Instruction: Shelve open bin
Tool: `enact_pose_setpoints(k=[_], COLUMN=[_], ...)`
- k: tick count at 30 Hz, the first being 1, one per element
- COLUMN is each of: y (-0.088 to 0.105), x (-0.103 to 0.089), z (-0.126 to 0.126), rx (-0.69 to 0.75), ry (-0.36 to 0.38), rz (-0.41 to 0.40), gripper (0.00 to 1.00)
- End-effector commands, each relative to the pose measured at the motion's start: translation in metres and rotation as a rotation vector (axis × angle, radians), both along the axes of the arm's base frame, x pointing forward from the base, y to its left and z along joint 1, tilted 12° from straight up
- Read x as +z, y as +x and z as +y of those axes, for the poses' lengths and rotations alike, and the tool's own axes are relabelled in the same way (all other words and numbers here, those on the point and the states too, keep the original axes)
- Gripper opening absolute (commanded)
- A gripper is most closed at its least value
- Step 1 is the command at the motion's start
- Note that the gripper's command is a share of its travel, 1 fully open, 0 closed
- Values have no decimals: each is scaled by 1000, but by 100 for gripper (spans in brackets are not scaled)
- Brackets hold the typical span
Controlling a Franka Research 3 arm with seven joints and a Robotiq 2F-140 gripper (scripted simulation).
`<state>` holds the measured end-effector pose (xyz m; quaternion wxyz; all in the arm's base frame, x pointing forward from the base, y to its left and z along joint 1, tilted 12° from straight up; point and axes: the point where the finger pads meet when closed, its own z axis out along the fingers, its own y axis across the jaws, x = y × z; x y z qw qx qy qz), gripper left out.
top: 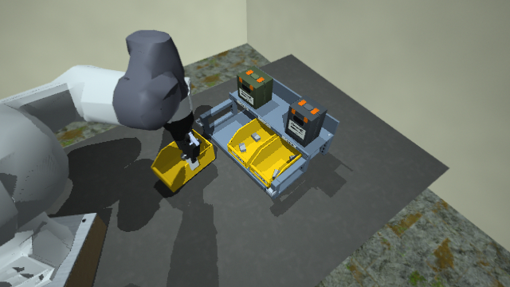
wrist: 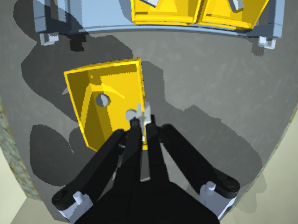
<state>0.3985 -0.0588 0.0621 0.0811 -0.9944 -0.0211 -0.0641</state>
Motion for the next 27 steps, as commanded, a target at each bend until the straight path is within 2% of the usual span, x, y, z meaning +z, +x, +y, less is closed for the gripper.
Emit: enact_pose_setpoints(k=[1, 14, 27], y=[2, 2, 1], x=[3, 6, 7], z=[8, 26, 31], rx=[-72, -88, -93], ry=[10, 12, 13], rz=[4, 7, 8], gripper=[0, 0, 0])
